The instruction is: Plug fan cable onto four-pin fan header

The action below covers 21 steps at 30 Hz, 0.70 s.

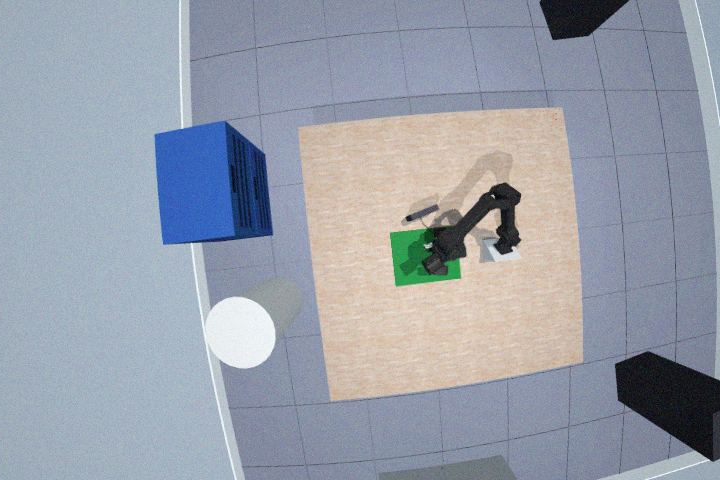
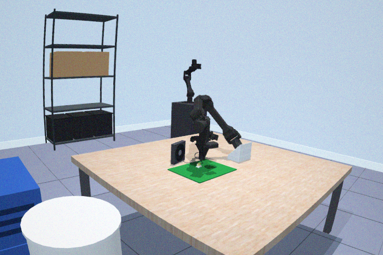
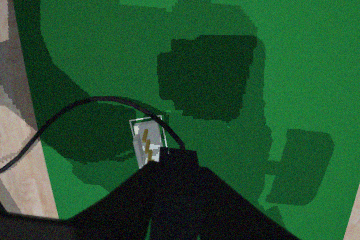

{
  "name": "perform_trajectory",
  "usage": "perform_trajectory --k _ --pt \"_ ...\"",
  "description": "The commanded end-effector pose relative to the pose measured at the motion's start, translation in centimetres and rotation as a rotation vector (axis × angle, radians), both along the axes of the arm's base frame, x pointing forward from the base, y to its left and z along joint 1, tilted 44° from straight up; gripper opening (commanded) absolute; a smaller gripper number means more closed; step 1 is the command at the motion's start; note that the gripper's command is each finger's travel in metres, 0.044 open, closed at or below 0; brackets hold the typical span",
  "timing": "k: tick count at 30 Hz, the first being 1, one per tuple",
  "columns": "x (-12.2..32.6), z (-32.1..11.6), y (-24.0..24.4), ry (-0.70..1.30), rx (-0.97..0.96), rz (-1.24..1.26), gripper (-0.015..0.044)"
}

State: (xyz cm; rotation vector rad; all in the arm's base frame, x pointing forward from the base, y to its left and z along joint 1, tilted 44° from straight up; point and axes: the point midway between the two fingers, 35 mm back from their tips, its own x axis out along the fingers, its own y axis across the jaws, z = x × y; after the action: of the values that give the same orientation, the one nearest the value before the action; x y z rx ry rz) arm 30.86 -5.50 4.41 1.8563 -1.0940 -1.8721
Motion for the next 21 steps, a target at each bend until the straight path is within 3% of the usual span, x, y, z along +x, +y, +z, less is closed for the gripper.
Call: perform_trajectory --k 1,7,21 --pt "0.49 0.61 -0.69 0.08 0.011 0.09 0.0" --pt "0.88 1.15 -1.44 0.204 0.032 0.221 0.0" --pt "0.37 1.39 -1.47 0.21 0.033 0.227 0.0"
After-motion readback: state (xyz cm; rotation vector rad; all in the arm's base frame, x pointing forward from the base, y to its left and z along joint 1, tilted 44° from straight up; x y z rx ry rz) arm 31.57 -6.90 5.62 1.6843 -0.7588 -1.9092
